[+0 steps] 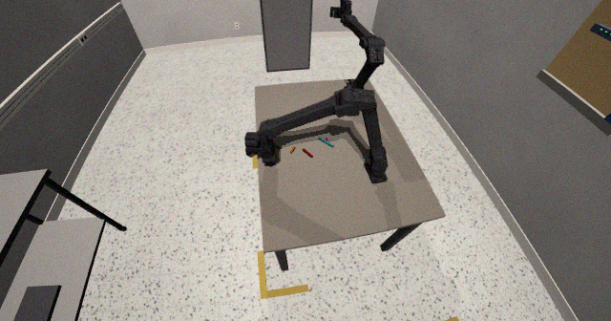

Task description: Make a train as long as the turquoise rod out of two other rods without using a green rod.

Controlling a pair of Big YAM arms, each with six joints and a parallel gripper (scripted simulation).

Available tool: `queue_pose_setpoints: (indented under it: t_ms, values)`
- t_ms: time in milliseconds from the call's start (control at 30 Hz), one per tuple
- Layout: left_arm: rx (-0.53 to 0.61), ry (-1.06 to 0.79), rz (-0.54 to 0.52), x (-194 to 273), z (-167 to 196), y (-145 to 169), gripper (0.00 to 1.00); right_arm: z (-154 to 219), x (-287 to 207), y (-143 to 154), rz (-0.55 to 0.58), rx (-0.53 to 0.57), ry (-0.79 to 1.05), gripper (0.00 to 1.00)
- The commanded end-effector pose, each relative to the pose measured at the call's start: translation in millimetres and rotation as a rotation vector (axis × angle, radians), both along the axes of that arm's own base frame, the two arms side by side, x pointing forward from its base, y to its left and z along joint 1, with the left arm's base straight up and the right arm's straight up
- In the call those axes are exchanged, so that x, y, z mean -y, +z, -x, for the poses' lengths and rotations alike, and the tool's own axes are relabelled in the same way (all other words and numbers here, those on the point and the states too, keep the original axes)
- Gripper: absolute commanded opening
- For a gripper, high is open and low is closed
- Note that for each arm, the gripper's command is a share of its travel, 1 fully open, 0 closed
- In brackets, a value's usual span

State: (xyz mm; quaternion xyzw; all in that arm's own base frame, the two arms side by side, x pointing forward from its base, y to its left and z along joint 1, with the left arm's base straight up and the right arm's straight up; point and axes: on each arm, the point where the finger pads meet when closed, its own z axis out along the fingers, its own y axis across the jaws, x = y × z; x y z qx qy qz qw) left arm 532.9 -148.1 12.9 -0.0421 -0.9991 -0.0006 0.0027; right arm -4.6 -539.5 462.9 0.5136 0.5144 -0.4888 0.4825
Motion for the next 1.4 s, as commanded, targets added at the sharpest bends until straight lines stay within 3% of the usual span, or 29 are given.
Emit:
queue_pose_setpoints:
  t_ms: [0, 133, 267, 1367]
  values:
    - [0.039, -0.004, 0.012, 2, -9, 11, 0.23, -3, 5, 38, 0.057, 0.007, 0.004, 1.00]
    - [0.012, -0.004, 0.004, 1, -4, -5, 0.23, -3, 5, 38, 0.057, 0.007, 0.004, 1.00]
    - [0.040, -0.003, 0.012, 2, -9, 9, 0.23, -3, 5, 38, 0.057, 0.007, 0.004, 1.00]
    - [0.033, -0.003, 0.010, 2, -7, 8, 0.23, -3, 5, 38, 0.057, 0.007, 0.004, 1.00]
